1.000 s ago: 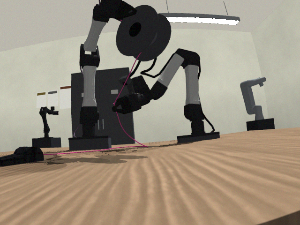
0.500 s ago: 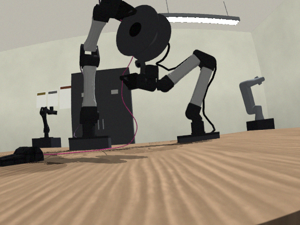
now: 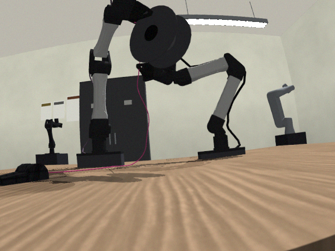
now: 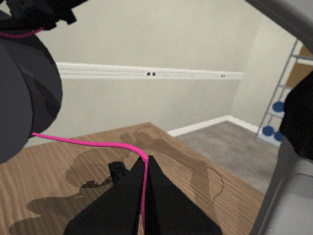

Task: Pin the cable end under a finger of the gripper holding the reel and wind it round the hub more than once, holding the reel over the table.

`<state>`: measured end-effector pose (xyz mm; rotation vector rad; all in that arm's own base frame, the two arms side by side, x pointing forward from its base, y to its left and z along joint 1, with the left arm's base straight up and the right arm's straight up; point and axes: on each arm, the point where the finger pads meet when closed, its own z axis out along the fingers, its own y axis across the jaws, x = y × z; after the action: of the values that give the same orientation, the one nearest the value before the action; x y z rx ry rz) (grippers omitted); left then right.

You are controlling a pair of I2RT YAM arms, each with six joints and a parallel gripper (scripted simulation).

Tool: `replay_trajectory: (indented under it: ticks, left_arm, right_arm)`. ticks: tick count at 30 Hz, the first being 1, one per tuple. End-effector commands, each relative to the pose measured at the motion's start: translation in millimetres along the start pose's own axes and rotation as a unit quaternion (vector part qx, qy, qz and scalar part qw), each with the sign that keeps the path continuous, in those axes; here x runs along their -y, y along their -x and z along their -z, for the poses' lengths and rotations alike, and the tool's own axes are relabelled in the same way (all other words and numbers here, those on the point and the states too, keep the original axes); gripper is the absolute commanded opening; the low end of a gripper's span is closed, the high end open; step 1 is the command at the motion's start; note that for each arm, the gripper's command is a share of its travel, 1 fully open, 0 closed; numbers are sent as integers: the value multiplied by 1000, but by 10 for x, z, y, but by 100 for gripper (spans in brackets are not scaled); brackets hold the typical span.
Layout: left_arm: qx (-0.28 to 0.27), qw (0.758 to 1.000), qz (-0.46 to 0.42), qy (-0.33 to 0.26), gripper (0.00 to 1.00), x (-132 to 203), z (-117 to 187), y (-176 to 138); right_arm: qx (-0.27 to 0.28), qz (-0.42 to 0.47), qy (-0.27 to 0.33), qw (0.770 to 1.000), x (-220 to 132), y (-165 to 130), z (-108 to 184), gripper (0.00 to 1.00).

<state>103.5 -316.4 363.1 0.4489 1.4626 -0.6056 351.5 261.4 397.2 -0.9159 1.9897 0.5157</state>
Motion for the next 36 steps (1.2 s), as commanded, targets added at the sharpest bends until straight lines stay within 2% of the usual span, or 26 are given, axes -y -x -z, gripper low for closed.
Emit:
replay_trajectory:
  ticks: [1,5,18,22,36]
  left_arm:
    - [-32,999,-30,-7,0,-16,-27,174]
    - [-38,999,-39,-7,0,1,-71,238]
    - [-34,999,-33,-7,0,-359,-179,1012]
    - [-38,999,-38,-7,0,-403,-226,1065]
    - [-39,999,-38,-7,0,-982,-345,1529]
  right_arm:
    - [41,5,-5,999,21,233,126,0]
    - [41,5,-5,999,21,233,126,0]
    - [41,5,-7,999,29,231,126,0]
    - [40,6,-9,999,36,230,126,0]
    - [40,6,-9,999,36,226,122,0]
